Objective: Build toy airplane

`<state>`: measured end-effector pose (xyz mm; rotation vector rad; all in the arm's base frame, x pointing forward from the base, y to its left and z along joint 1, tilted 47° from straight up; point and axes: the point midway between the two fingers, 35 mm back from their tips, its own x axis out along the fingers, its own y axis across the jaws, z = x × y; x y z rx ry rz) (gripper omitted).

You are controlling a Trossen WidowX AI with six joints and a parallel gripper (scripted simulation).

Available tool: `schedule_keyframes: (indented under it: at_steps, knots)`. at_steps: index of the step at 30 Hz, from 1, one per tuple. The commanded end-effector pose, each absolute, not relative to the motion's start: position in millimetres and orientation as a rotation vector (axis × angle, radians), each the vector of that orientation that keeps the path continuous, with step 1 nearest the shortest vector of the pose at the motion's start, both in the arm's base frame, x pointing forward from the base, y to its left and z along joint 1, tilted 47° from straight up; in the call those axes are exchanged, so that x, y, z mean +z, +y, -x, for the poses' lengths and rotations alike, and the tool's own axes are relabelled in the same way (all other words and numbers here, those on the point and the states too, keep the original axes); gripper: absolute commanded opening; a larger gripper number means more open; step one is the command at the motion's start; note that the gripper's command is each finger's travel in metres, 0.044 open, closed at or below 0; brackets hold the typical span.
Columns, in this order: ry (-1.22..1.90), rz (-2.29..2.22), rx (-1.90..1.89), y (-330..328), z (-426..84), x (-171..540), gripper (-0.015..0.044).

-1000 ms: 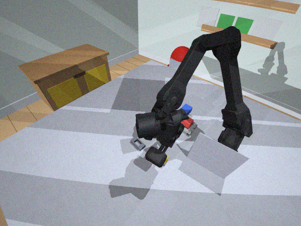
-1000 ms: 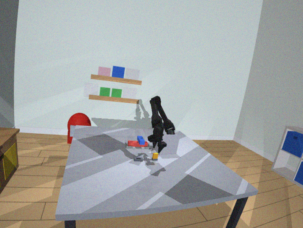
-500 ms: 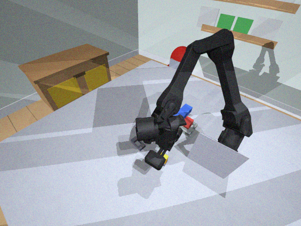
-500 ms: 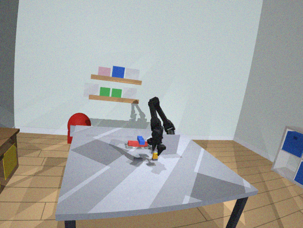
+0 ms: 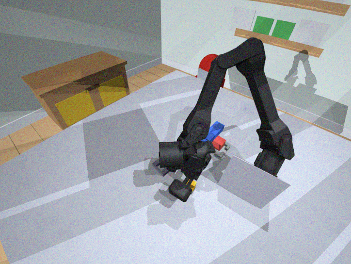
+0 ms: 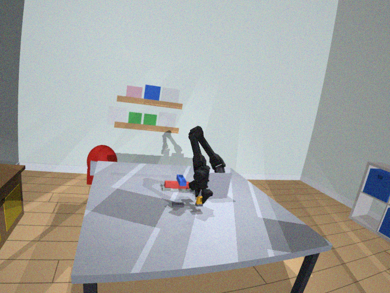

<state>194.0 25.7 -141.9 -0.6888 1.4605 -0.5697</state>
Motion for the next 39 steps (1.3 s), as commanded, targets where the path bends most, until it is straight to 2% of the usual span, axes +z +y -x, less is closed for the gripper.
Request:
schedule_keyframes:
  at_steps: [1,9,23,30,31,39]
  knots:
    - [1.462,0.700,-0.570,20.2,-192.6,-145.6,0.0440]
    - [1.462,0.701,-0.571,12.5,-192.1,-151.8,0.0440]
    - [1.462,0.701,-0.571,12.5,-192.1,-151.8,0.0072]
    - [1.462,0.701,-0.571,12.5,-192.1,-151.8,0.0026]
    - [1.462,0.701,-0.571,12.5,-192.1,-151.8,0.0000]
    - [1.469,0.692,-0.575,21.7,-192.3,-145.4,0.0000]
